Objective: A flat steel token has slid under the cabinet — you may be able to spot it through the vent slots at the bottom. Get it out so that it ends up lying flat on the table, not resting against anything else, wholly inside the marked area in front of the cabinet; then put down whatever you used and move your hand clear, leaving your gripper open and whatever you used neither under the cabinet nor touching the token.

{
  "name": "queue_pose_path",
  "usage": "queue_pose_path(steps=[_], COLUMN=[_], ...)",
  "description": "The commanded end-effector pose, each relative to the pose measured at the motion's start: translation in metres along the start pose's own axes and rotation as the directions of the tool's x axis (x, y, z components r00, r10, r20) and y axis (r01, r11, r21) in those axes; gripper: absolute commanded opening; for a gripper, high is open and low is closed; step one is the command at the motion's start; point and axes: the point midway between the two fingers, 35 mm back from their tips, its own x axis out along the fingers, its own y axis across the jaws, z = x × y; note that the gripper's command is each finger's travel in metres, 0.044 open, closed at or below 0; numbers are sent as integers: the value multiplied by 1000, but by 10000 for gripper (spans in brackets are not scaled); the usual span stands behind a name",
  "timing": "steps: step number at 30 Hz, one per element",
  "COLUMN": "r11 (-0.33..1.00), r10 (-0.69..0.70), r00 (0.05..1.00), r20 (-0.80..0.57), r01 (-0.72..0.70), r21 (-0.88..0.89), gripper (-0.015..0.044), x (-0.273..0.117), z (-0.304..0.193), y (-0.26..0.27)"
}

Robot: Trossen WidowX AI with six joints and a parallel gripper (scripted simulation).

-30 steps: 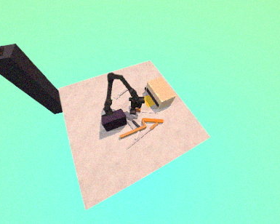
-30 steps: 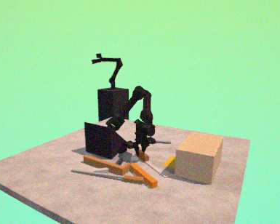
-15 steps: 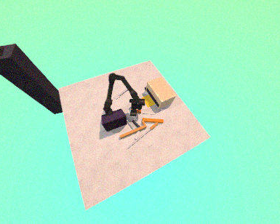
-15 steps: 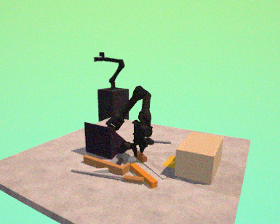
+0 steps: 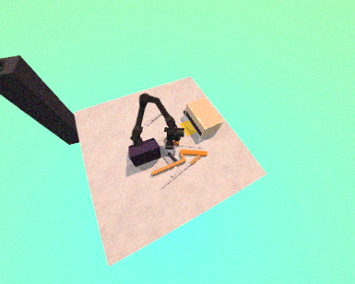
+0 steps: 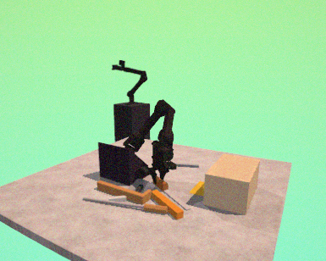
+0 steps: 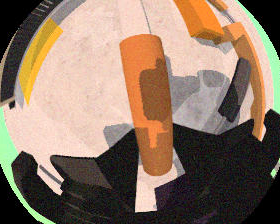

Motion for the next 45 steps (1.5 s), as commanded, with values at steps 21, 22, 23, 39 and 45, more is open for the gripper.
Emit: queue_pose_path(steps=[21, 22, 23, 39, 45], r11=[1000, 1000, 1000, 1000, 1000], r10=[-5, -5, -5, -6, -6], r00=[1000, 1000, 1000, 1000, 1000], r20=[5, 5, 5, 6, 6], r01=[5, 5, 5, 6, 6], r21=[4, 4, 4, 4, 4], gripper=[0, 0, 0, 0, 0], x=[-1, -1, -1, -1, -1], z=[8, 9, 9, 12, 13], y=[-29, -30, -32, -52, -55])
